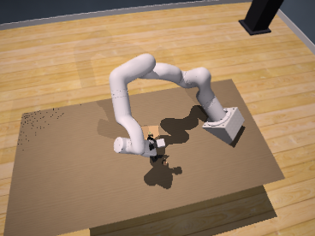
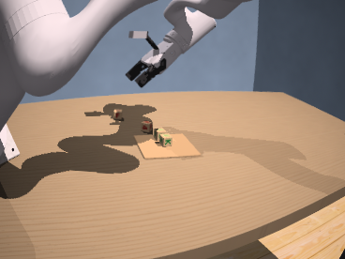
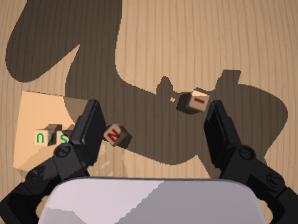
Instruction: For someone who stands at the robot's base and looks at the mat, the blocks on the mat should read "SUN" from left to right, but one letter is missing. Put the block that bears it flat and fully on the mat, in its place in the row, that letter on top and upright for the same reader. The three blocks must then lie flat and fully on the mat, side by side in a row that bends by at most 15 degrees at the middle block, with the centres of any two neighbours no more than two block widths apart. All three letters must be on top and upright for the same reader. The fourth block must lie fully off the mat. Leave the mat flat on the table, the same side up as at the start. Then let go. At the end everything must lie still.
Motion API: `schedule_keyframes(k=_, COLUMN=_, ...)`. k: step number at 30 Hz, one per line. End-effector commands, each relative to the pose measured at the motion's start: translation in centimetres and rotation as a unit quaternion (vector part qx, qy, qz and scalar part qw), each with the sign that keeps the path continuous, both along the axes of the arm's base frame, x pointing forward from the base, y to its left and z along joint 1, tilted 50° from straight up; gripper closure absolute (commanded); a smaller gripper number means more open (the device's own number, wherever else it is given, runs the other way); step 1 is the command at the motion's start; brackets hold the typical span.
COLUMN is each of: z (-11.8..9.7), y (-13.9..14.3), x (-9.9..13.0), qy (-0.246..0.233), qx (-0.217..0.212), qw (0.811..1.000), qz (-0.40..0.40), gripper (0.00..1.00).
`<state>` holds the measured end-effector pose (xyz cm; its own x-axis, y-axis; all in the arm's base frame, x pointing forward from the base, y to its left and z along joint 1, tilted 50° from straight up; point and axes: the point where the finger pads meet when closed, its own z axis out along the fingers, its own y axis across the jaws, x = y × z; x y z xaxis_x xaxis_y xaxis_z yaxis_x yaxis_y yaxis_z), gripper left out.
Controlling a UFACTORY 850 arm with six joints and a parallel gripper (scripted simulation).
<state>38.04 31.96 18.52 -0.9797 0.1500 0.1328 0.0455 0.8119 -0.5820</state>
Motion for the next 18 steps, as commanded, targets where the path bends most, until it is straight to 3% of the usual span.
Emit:
schedule_keyframes(k=1, z=4.10, y=-3.49, x=1.26, qy=0.000, qx=0.001, qw=1.000, qz=0.001, gripper=0.00)
schedule_keyframes(k=18, z=4.81, y=-4.20, x=1.43, qy=0.000, qx=0.000, qw=1.000, qz=0.000, gripper=0.00)
